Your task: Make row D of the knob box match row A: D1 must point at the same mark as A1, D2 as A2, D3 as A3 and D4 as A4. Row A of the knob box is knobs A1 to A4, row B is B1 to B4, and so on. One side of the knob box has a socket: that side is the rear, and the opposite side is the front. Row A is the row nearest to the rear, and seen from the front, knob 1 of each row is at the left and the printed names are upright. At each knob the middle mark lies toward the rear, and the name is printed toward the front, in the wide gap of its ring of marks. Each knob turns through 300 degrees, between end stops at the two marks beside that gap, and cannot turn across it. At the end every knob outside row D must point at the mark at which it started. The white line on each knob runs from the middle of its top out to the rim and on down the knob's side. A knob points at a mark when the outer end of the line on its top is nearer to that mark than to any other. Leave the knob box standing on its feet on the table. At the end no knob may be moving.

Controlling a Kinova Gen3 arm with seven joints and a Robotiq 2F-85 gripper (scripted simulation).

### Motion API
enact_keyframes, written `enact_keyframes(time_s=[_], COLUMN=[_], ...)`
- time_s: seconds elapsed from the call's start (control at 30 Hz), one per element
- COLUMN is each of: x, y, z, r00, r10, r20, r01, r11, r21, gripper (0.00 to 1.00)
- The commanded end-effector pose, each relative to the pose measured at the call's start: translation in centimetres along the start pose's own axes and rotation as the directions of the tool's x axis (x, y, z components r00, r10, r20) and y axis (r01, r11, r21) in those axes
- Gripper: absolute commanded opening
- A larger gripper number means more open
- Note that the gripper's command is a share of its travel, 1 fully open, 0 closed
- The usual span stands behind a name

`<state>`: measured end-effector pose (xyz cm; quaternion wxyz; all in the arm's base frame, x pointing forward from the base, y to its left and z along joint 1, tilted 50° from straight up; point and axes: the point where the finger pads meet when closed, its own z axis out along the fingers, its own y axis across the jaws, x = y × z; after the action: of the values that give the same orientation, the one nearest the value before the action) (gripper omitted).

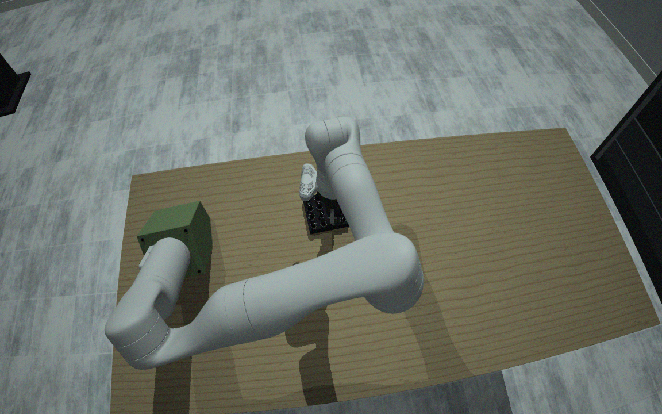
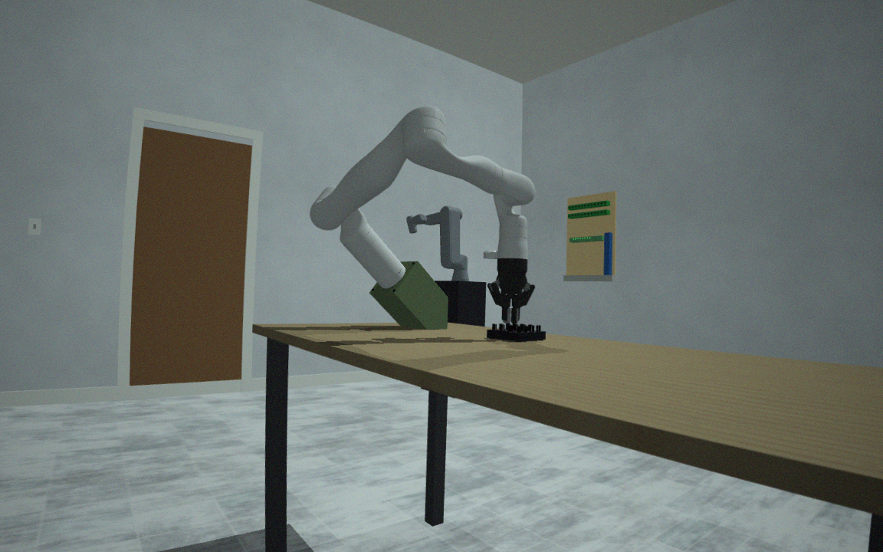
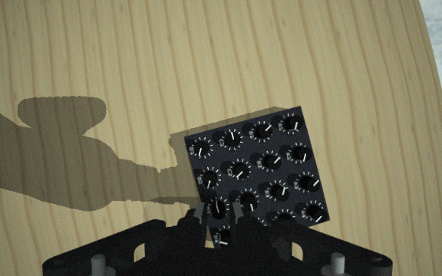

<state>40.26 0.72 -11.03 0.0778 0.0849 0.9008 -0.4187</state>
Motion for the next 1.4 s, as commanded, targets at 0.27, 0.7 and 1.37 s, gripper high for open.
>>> enact_keyframes(time_s=[0.27,0.7,1.37], x=[0.0,0.0,0.0], y=[0.0,0.0,0.0], z=[-0.1,0.6,1.3], r00=[1.0,1.0,1.0], r10=[0.0,0.0,0.0], r20=[0.001,0.001,0.001], r01=[0.0,0.0,0.0], r11=[1.0,1.0,1.0], r21=[-0.001,-0.001,-0.001], gripper=[0.19,0.19,0.19])
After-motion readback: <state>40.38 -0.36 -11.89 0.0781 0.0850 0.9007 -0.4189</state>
